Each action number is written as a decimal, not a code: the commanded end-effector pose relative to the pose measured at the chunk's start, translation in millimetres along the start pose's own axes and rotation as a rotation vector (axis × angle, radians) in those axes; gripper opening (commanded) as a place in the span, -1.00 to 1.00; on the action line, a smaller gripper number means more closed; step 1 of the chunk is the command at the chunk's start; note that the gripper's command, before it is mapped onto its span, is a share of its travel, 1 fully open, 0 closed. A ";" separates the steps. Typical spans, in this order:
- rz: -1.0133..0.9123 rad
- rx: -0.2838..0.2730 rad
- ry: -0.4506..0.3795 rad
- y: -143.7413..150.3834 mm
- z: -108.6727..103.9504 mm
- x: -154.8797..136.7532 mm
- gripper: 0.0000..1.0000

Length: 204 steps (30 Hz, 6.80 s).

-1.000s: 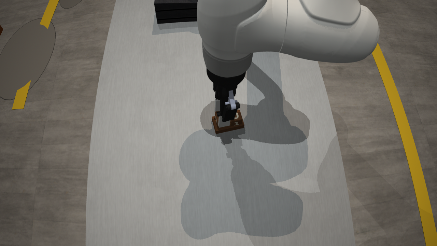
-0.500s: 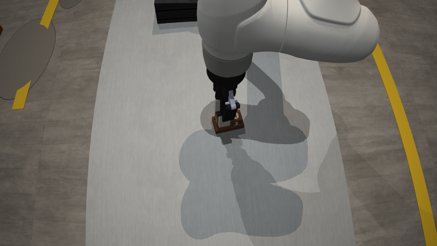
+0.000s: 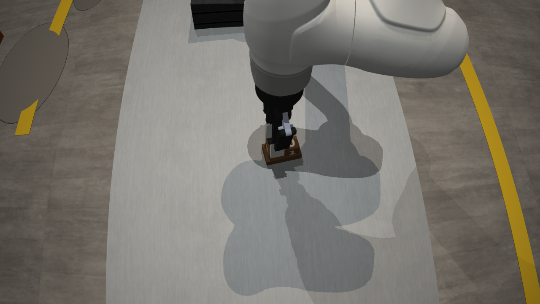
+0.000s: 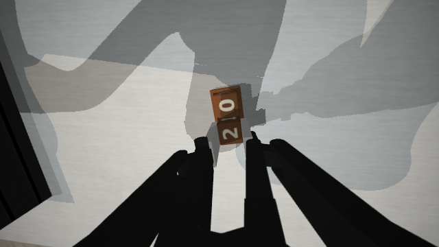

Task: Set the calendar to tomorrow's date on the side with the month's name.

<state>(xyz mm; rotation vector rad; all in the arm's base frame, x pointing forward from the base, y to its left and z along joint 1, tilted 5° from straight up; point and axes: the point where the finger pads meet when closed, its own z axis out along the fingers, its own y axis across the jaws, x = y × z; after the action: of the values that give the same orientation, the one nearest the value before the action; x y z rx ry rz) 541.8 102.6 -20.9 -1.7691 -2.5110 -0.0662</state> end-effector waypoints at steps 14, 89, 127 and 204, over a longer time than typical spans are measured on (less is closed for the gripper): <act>-0.006 0.002 0.002 -2.9 10.8 2.7 -0.68; -0.006 0.002 0.002 -2.9 13.6 2.7 -0.68; -0.006 0.002 0.002 -2.9 14.6 2.7 -0.68; -0.006 0.002 0.002 -2.7 -75.4 2.5 1.00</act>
<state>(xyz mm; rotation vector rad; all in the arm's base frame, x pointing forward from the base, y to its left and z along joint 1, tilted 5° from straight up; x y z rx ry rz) 537.2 100.9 49.0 -1.7482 -2.5190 -0.0650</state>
